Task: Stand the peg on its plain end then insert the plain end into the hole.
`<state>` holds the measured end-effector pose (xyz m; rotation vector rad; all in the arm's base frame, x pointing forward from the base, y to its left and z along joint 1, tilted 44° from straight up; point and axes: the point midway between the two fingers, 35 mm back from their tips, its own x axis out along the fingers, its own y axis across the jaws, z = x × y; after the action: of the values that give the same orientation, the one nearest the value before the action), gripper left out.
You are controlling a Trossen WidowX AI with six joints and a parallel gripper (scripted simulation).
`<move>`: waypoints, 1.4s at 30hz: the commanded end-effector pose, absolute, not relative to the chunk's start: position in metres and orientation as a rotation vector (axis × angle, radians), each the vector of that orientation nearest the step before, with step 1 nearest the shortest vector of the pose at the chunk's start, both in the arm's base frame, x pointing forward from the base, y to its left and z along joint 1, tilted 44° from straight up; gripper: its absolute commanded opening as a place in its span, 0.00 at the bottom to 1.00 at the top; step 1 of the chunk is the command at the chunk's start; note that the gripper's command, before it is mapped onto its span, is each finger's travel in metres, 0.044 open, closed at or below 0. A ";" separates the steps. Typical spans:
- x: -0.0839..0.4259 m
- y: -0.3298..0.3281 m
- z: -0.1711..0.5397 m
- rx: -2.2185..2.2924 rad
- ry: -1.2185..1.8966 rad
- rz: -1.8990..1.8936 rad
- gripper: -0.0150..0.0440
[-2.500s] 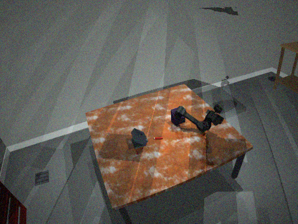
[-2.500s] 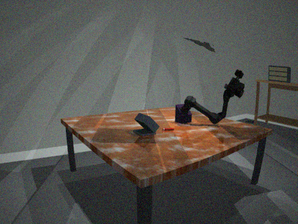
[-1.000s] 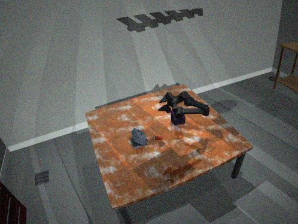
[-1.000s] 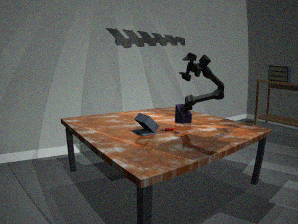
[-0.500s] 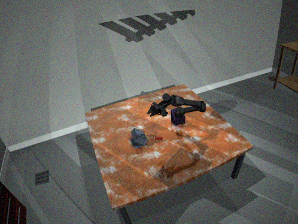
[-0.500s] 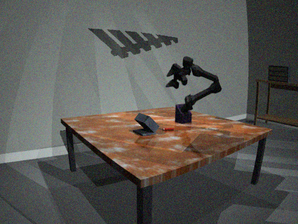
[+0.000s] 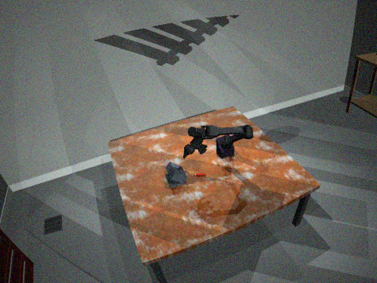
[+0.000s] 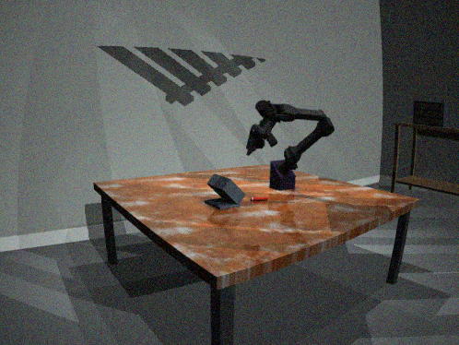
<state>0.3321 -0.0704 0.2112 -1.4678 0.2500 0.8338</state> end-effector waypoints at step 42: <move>0.307 0.026 0.071 -1.450 -0.143 1.603 1.00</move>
<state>0.3080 0.0220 0.0762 -1.4639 -0.1465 1.5991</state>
